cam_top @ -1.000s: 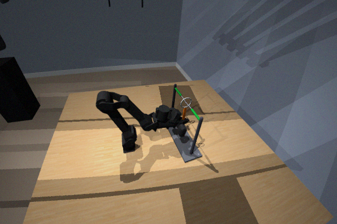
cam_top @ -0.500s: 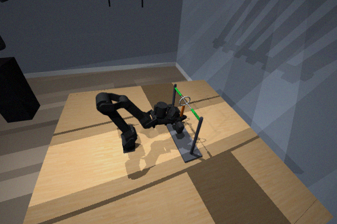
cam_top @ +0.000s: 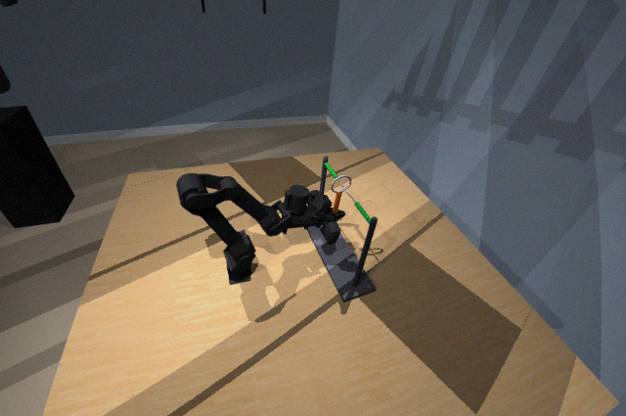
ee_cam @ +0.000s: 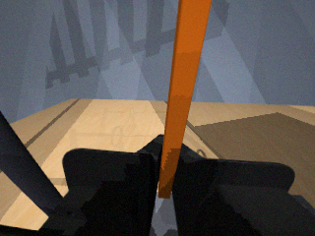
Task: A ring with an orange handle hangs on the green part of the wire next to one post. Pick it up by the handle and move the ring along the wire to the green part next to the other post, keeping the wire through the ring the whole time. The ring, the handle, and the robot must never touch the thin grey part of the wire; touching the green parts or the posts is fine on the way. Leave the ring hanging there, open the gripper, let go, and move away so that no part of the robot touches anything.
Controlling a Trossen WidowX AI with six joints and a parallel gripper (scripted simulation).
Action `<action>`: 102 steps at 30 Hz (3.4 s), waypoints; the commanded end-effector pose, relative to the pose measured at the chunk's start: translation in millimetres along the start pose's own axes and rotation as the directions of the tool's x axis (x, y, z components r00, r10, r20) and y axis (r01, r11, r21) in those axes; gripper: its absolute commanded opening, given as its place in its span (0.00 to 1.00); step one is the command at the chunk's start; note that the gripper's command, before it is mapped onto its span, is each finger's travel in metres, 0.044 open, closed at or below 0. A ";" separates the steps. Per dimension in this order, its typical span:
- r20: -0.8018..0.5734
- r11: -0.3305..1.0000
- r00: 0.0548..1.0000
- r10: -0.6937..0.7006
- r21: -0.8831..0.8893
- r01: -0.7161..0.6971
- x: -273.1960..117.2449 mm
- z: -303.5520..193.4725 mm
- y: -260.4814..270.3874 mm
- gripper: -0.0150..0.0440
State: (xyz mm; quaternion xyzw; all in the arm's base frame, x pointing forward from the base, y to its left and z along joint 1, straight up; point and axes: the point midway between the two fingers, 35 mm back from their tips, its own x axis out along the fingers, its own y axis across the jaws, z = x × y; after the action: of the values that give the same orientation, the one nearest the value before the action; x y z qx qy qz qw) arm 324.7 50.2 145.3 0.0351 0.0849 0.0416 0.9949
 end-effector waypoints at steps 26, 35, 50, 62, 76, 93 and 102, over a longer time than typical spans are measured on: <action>0.000 0.997 1.000 -0.010 -0.072 0.010 0.5 -0.9 21.0 0.00; 0.000 0.997 1.000 -0.009 -0.072 0.009 0.7 -1.5 29.8 0.00; -0.038 0.998 0.999 -0.010 -0.070 0.007 -3.4 -3.3 40.6 0.00; -0.073 0.998 0.997 -0.012 -0.070 0.007 -5.2 -19.0 41.6 0.00; -0.089 0.998 0.996 -0.013 -0.070 0.007 -6.3 -25.9 41.9 0.00; -0.088 0.997 0.996 -0.009 -0.073 0.003 -6.2 -25.5 42.5 0.22; -0.089 0.997 0.996 -0.009 -0.072 0.003 -9.4 -24.7 42.9 0.53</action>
State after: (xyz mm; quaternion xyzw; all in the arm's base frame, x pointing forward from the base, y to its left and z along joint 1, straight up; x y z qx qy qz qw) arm 310.4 93.8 124.6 -0.0036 0.1282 0.0444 0.9907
